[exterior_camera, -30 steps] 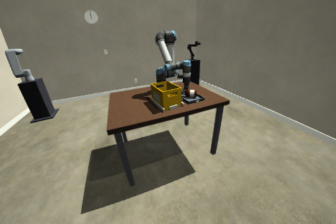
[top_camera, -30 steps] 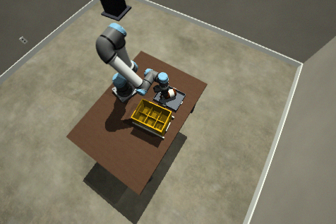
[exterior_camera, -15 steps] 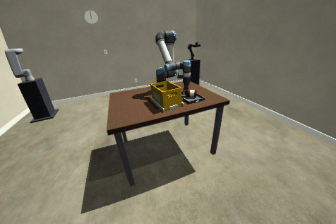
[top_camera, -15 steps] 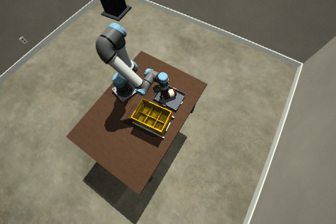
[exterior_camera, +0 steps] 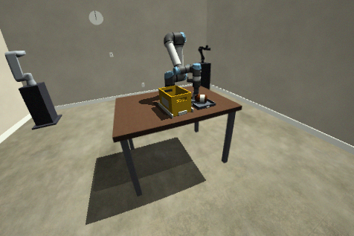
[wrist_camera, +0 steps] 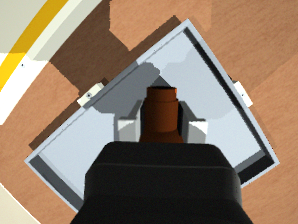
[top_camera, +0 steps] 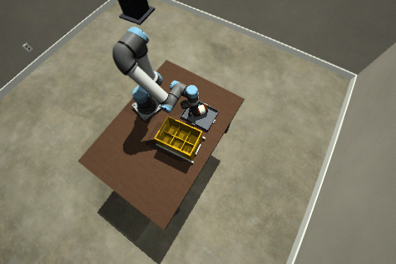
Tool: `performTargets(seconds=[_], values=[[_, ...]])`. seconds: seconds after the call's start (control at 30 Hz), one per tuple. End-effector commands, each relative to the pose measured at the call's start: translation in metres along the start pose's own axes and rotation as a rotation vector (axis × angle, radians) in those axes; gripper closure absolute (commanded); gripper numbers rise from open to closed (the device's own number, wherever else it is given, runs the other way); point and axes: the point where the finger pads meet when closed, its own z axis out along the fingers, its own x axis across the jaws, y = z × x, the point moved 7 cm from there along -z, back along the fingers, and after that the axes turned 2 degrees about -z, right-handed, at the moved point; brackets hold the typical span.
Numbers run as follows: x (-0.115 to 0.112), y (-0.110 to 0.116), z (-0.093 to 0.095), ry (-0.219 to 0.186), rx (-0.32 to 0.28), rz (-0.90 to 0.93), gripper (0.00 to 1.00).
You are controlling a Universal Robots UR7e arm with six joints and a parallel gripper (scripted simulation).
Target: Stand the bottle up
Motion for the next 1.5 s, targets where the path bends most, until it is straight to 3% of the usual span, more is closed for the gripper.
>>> performTargets(seconds=[0.0,0.93,1.47], values=[[-0.002,0.002,-0.005,-0.006,-0.006,0.001,1.00],[-0.002,0.002,-0.028,-0.006,-0.006,0.000,1.00],[-0.002,0.002,-0.051,-0.006,-0.006,0.000,1.00]])
